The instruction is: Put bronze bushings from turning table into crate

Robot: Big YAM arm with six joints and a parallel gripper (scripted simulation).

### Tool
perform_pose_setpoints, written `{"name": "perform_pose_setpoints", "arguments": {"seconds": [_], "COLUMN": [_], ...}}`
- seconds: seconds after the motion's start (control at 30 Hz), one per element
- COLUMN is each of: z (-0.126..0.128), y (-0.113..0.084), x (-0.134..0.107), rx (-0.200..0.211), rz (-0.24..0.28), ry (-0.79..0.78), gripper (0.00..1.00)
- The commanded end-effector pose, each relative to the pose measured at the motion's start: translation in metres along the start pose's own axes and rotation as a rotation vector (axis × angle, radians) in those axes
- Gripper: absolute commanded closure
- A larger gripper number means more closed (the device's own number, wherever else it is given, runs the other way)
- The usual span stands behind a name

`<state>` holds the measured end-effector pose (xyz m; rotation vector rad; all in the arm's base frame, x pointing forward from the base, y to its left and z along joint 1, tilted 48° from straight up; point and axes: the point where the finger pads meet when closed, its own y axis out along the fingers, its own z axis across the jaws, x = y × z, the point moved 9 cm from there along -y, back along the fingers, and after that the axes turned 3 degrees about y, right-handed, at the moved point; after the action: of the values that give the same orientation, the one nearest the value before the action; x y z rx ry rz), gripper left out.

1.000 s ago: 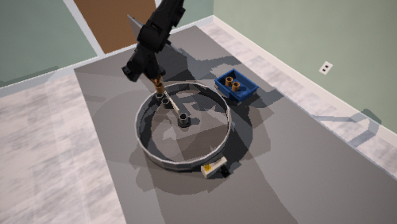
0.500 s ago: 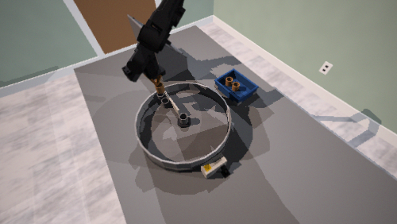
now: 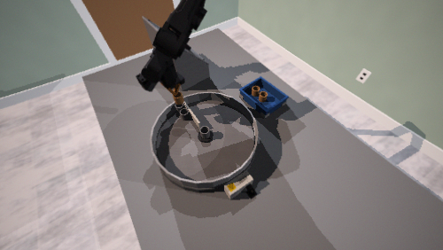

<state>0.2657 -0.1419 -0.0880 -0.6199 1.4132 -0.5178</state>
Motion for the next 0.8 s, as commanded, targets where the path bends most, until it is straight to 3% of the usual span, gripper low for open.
{"name": "perform_pose_setpoints", "arguments": {"seconds": [0.0,0.27,0.4,0.77], "z": [0.012,0.010,0.022,0.047], "y": [-0.016,-0.006,-0.010,-0.007], "x": [0.011,-0.008,-0.016,-0.069], "rx": [0.035,0.009,0.015,0.009], "rz": [-0.037,-0.018,-0.026,-0.014], "ry": [-0.021,-0.013,-0.021,-0.014], "gripper": [1.00,1.00,1.00,1.00]}}
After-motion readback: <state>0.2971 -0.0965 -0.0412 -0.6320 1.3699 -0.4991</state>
